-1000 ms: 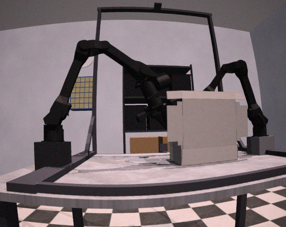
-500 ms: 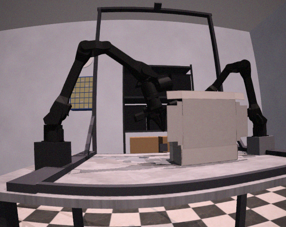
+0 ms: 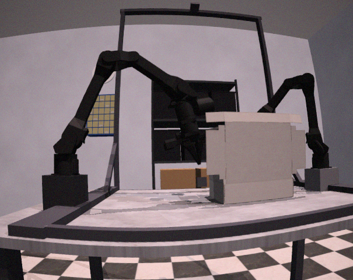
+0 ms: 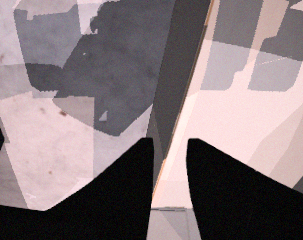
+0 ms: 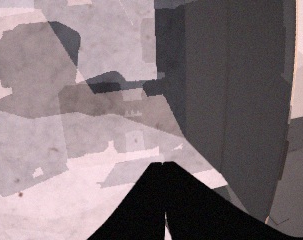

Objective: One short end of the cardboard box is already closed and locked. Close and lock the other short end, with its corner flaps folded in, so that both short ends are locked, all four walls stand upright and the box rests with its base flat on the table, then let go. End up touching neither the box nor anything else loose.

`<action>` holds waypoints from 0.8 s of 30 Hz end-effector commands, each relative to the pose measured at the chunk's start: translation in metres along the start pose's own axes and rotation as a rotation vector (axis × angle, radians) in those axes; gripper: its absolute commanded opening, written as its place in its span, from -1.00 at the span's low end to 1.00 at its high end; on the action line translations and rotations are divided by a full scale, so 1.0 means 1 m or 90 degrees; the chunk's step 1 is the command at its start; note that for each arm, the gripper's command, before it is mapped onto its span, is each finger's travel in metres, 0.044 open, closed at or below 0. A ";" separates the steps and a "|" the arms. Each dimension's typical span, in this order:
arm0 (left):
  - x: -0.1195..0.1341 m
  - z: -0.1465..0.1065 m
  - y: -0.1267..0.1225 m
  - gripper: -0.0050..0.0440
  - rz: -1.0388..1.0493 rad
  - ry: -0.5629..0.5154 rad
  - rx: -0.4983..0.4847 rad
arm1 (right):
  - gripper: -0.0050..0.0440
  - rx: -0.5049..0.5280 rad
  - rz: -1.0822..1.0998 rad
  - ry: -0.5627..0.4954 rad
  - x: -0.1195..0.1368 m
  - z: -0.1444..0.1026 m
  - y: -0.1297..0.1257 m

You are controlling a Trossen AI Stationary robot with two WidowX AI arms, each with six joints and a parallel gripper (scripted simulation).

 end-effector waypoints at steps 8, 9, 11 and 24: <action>0.000 -0.004 0.001 -0.54 0.035 0.008 -0.025 | -0.80 0.014 0.004 -0.006 0.000 -0.008 -0.004; 0.000 -0.003 0.002 -0.54 0.035 0.008 -0.025 | -0.80 0.014 0.004 -0.006 0.000 -0.008 -0.004; -0.001 0.000 0.002 -0.54 0.035 0.008 -0.025 | -0.80 0.014 0.004 -0.006 0.000 -0.008 -0.004; -0.004 0.018 0.002 -0.54 0.034 0.008 -0.026 | -0.80 0.014 0.004 -0.006 0.000 -0.008 -0.004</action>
Point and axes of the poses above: on each arm, the point midway between the two fingers, 35 mm back from their tips, its own z axis out along the fingers, its own y axis across the jaws, x = y × z, the point moved 9 cm from there along -z, back along the fingers, and after that the axes turned 9 degrees about -z, right-handed, at the moved point
